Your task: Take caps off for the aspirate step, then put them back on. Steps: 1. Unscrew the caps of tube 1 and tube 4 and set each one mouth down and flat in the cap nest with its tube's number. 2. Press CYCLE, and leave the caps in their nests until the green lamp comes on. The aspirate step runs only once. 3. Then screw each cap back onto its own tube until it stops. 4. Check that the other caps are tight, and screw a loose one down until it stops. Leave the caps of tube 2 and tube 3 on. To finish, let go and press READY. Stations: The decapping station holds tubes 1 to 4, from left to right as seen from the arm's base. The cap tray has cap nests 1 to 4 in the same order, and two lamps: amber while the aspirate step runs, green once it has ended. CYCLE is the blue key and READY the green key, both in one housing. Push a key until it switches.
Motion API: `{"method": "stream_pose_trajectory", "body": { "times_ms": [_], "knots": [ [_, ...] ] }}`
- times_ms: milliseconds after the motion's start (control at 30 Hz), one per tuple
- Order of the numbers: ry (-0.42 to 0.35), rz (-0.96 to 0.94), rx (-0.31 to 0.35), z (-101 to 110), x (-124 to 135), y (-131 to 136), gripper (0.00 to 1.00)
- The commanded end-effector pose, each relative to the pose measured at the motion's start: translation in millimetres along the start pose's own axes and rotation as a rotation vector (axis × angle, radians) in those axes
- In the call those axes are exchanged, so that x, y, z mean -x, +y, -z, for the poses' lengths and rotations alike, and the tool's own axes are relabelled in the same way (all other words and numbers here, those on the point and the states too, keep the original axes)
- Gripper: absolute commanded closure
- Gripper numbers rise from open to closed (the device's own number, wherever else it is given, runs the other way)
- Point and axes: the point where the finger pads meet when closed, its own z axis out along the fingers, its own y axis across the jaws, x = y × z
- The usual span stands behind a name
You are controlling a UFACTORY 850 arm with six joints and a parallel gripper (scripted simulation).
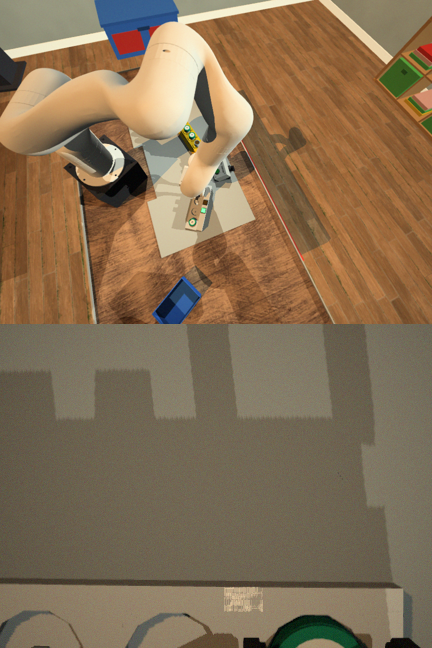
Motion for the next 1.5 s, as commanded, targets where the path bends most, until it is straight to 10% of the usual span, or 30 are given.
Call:
{"method": "stream_pose_trajectory", "body": {
  "times_ms": [0,833,867,1467],
  "knots": [
    [-0.021,-0.003,0.028,-1,0,-1,0.54],
    [-0.021,-0.003,0.028,-10,0,-1,0.54],
    [-0.021,-0.003,0.028,-10,0,-1,1.0],
    [-0.021,-0.003,0.028,10,0,-1,1.0]
  ]
}}
